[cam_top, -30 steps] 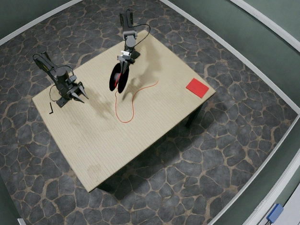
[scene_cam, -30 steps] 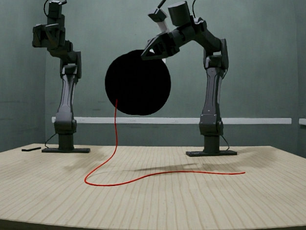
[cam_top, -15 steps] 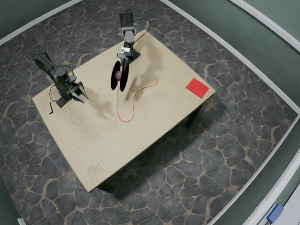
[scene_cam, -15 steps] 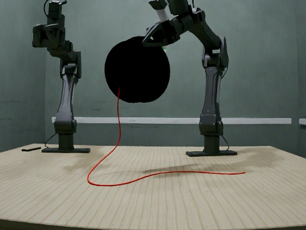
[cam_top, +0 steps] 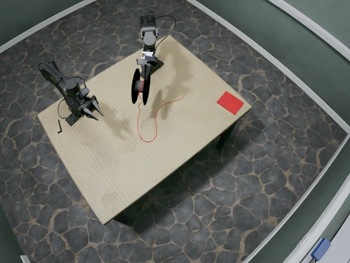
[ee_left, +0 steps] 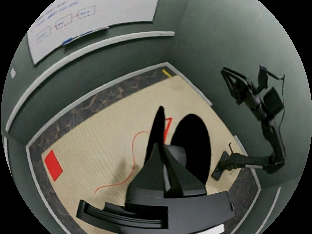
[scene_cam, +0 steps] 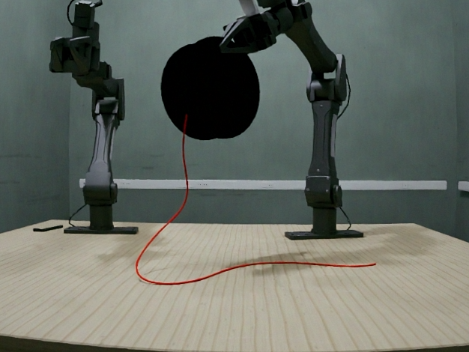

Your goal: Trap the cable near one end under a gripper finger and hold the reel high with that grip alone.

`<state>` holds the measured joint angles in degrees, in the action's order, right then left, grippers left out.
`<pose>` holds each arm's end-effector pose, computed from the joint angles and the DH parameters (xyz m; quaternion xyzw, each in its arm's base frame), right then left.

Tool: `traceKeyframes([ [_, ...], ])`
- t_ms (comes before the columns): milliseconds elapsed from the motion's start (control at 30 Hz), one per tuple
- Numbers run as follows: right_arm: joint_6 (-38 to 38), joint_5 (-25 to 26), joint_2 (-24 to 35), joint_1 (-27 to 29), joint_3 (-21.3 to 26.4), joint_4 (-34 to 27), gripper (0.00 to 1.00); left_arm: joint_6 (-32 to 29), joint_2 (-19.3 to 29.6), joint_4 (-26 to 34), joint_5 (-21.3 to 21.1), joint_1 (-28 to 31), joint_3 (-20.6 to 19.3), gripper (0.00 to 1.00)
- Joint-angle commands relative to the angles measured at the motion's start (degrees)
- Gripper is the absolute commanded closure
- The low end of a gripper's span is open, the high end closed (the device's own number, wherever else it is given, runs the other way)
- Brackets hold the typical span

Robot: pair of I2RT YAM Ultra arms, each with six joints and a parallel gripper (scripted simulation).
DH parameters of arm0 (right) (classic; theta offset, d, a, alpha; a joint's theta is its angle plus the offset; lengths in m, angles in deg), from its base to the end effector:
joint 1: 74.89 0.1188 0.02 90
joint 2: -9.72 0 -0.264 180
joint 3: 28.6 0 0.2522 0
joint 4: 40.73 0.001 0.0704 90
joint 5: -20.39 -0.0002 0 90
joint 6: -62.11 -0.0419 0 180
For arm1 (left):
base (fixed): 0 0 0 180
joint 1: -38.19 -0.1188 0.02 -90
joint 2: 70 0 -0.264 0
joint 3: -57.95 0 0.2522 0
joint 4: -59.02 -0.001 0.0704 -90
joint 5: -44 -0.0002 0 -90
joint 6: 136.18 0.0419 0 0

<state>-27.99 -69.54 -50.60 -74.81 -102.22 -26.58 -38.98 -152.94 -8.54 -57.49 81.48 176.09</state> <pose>0.2470 0.0014 0.4043 -0.0003 0.7123 0.0015 0.7018 0.2044 -0.2026 0.4663 0.4154 0.7679 -0.2320 0.4289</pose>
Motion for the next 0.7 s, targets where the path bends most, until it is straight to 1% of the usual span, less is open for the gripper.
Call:
traceKeyframes([
  [0, 0.5, -0.4, 1.4, -0.5, 0.8, -0.8, 0.70, -1.9, -1.2, -1.7, 1.9, 0.7, 4.5, 1.00],
  [67, 0.5, -0.4, 1.4, -0.5, 0.8, -0.8, 0.70, -1.9, -1.2, -1.7, 1.9, 0.7, 4.5, 1.00],
  [533, 0.5, -0.4, 1.4, -0.5, 0.8, -0.8, 0.70, -4.4, -6.7, -8.9, 6.3, 1.5, 17.5, 1.00],
  [567, 0.5, -0.4, 1.4, -0.5, 0.8, -0.8, 0.70, -4.5, -7.0, -9.3, 6.6, 1.6, 18.3, 1.00],
  [633, 0.5, -0.4, 1.4, -0.5, 0.8, -0.8, 0.70, -4.5, -7.0, -9.3, 6.6, 1.6, 18.3, 1.00],
  [667, 0.5, -0.4, 1.4, -0.5, 0.8, -0.8, 0.70, -4.7, -7.6, -10.0, 6.9, 1.4, 19.4, 1.00],
])
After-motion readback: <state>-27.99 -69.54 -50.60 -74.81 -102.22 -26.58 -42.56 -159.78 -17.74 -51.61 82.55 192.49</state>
